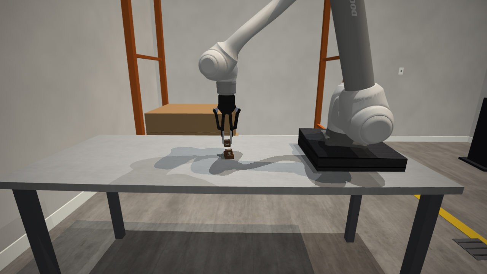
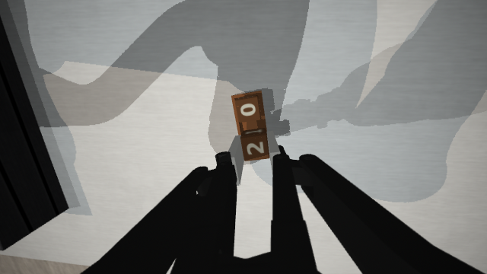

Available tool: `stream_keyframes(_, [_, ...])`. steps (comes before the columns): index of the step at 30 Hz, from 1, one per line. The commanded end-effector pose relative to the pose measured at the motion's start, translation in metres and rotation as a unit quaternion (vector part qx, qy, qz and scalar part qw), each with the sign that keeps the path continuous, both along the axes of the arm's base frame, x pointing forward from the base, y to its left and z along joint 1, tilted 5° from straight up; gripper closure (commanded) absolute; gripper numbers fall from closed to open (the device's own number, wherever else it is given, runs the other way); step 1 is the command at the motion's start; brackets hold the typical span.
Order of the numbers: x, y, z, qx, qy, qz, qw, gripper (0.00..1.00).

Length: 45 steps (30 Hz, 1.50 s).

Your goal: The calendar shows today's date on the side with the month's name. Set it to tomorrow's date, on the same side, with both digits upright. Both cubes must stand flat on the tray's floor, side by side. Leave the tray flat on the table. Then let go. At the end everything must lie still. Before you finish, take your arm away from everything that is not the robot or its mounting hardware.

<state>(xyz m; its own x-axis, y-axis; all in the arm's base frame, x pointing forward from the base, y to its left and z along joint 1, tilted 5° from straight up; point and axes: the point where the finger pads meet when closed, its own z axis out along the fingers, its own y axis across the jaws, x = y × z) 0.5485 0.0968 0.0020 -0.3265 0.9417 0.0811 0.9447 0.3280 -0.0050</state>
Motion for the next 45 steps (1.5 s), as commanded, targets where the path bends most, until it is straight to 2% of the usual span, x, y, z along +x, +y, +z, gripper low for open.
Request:
stream_keyframes(1, [-0.0040,0.0023,-0.0039,0.001,0.001,0.004,1.000,0.84])
stream_keyframes(45, [-0.0099,0.0060,-0.0034,0.001,0.001,0.008,1.000,0.84])
